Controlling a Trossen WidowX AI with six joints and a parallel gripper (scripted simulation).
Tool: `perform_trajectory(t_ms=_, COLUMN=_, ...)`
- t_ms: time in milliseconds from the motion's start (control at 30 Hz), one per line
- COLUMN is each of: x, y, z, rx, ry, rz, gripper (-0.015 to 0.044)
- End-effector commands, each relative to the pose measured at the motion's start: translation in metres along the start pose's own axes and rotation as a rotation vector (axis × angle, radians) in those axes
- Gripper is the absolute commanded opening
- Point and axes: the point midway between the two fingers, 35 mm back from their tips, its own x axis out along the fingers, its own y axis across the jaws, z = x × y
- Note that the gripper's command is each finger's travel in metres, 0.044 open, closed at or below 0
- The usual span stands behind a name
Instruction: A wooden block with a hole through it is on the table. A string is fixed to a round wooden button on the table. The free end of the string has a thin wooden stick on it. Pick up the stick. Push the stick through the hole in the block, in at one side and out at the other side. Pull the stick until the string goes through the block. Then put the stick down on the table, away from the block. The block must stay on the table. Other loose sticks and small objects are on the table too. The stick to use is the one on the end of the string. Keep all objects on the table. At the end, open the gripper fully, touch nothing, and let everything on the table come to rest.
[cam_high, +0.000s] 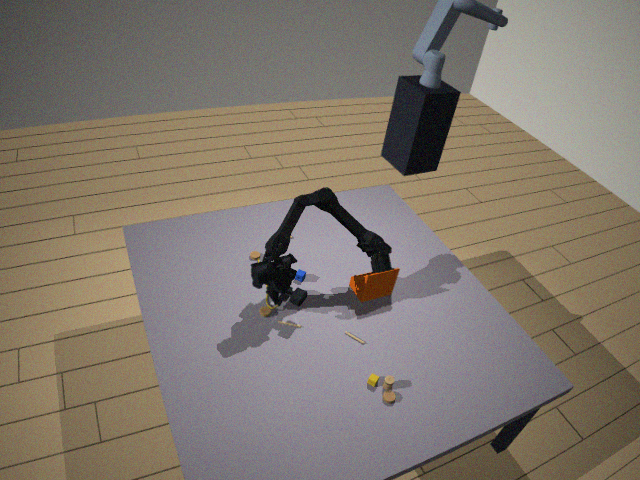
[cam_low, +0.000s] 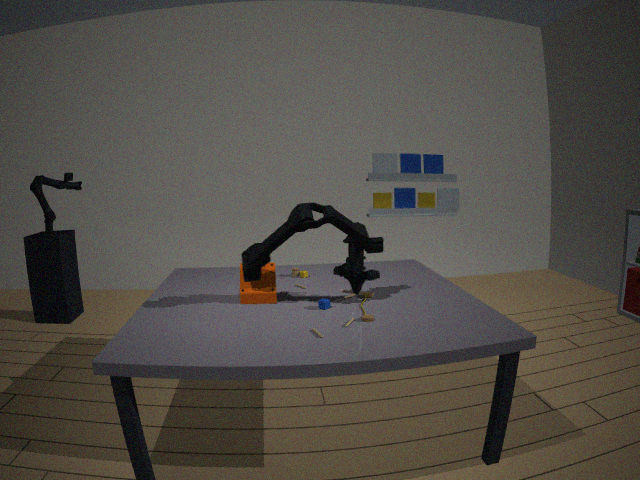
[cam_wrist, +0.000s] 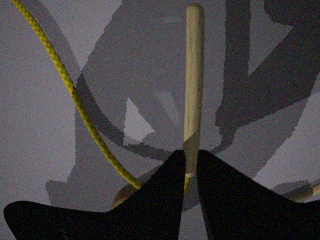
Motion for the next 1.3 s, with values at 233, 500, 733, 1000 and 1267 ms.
perform_trajectory(t_ms=233, x=-0.001, y=0.001, z=0.012, rx=-0.003, ry=0.002, rz=-0.001, gripper=0.0000)
perform_trajectory(t_ms=500, x=-0.001, y=0.002, z=0.022, rx=-0.003, ry=0.003, rz=-0.002, gripper=0.0000)
perform_trajectory(t_ms=733, x=-0.001, y=0.003, z=0.031, rx=-0.004, ry=0.003, rz=-0.002, gripper=0.0000)
perform_trajectory(t_ms=1000, x=-0.001, y=0.003, z=0.042, rx=-0.004, ry=0.002, rz=-0.002, gripper=0.0000)
perform_trajectory(t_ms=1267, x=-0.001, y=0.003, z=0.053, rx=-0.004, ry=0.002, rz=-0.002, gripper=0.0000)
